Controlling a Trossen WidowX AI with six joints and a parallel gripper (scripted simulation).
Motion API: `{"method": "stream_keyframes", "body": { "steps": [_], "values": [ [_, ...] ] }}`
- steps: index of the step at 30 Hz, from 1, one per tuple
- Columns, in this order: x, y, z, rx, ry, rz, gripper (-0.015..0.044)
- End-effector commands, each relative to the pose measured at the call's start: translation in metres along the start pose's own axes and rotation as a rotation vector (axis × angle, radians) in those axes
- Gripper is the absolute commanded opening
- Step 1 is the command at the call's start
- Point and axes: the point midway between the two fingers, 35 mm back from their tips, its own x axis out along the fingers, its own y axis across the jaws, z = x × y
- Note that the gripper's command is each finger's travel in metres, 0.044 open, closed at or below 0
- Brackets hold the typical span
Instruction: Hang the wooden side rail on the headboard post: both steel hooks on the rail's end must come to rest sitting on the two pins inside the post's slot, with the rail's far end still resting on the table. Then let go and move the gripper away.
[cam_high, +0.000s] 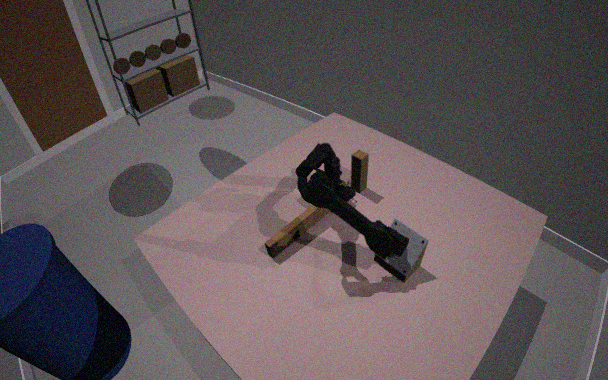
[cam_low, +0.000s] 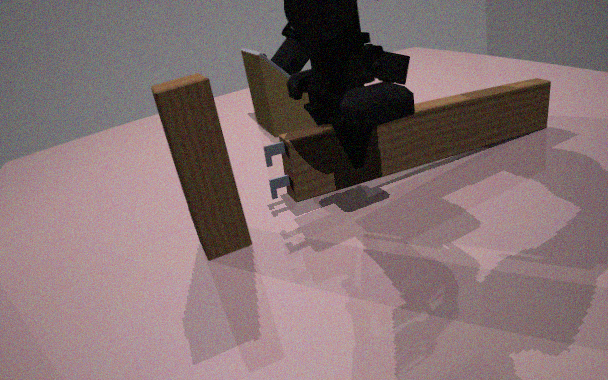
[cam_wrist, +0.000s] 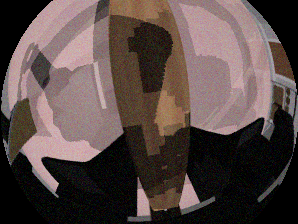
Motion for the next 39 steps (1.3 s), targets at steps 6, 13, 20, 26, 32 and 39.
{"method": "stream_keyframes", "body": {
  "steps": [6, 13, 20, 26, 32, 39],
  "values": [
    [-0.0032, 0.0003, -0.0032, 0.002, 0.003, -0.007, 0.0000],
    [-0.0025, 0.0009, -0.0040, 0.002, 0.003, -0.007, 0.0000],
    [-0.0017, 0.0003, -0.0048, 0.002, 0.003, -0.007, 0.0000],
    [-0.0020, -0.0002, -0.0052, 0.002, 0.003, -0.007, 0.0000],
    [-0.0024, -0.0007, -0.0056, 0.002, 0.004, -0.007, 0.0000],
    [-0.0030, -0.0011, -0.0062, 0.002, 0.004, -0.007, 0.0000]
  ]
}}
